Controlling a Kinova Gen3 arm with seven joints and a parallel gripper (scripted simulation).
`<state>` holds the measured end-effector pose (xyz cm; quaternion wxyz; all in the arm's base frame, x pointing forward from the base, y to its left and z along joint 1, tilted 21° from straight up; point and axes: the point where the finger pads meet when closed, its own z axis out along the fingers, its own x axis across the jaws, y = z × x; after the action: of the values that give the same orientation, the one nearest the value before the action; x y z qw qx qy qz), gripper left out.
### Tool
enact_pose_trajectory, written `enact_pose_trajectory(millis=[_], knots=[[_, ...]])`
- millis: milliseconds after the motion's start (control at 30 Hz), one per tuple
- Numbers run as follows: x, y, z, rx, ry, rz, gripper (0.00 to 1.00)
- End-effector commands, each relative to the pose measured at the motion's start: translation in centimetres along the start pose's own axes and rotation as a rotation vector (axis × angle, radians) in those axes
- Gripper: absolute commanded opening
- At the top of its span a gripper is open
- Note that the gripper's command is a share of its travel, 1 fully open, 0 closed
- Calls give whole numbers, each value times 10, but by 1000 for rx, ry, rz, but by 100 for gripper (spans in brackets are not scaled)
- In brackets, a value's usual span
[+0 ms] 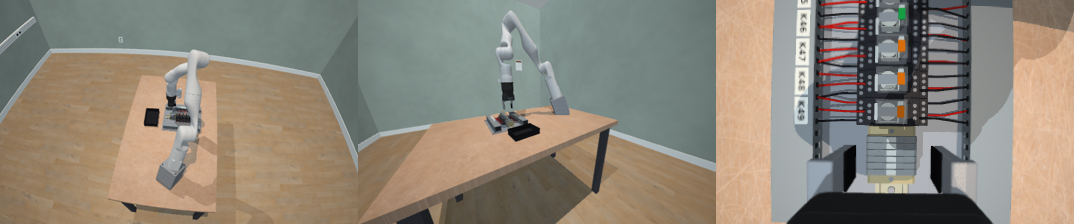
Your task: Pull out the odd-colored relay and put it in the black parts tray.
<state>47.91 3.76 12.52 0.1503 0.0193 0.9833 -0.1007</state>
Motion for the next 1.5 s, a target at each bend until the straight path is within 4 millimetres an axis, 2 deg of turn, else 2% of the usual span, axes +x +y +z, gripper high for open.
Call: enact_pose_trajectory(millis=[0,1033,1233,1300,1467], knots=[[-2,-1,0,4,-2,2,98],[-2,-3,0,4,-2,2,98],[-2,-26,1,4,-2,2,98],[-2,-26,1,4,-2,2,98],[-2,-59,3,4,-2,2,98]])
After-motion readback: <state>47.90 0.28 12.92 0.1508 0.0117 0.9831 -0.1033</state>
